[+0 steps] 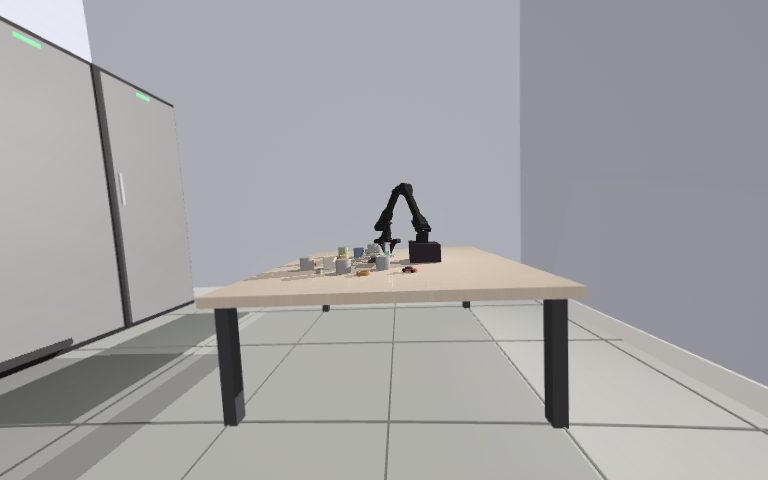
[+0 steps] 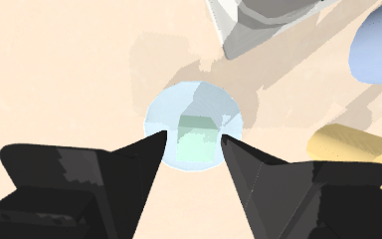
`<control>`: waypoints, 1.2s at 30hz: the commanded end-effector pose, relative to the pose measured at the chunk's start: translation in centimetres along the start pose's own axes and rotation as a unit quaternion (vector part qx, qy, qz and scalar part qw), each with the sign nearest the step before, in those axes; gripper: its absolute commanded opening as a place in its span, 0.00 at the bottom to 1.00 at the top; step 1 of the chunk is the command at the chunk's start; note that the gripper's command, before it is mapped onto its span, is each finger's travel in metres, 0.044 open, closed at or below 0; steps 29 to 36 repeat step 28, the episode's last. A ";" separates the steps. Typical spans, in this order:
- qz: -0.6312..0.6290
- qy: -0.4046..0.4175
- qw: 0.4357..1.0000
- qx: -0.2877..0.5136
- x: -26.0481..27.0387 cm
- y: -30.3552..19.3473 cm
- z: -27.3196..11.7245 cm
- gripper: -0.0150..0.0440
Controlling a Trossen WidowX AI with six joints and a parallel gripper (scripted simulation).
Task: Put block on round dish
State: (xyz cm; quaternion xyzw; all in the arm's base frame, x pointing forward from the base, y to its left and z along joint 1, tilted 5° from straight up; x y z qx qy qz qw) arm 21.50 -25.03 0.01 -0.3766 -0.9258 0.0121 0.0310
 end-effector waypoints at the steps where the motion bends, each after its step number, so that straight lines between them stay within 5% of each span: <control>1: 0.000 0.000 1.000 0.000 0.0 0.0 0.0 0.83; 5: 0.000 0.000 1.000 0.000 -0.1 0.0 -0.9 1.00; 17: -0.004 -0.002 1.000 0.000 0.2 0.0 -9.9 1.00; 36: -0.004 -0.003 1.000 0.000 0.2 0.0 -10.1 1.00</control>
Point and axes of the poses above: the point midway between the two fingers, 35 mm back from their tips, its own z axis out along the fingers, its own x axis across the jaws, y = z × x, the point moved 7 cm from there along -z, back along the fingers, and after that the axes turned 14 degrees about z, right-handed, at the moved point
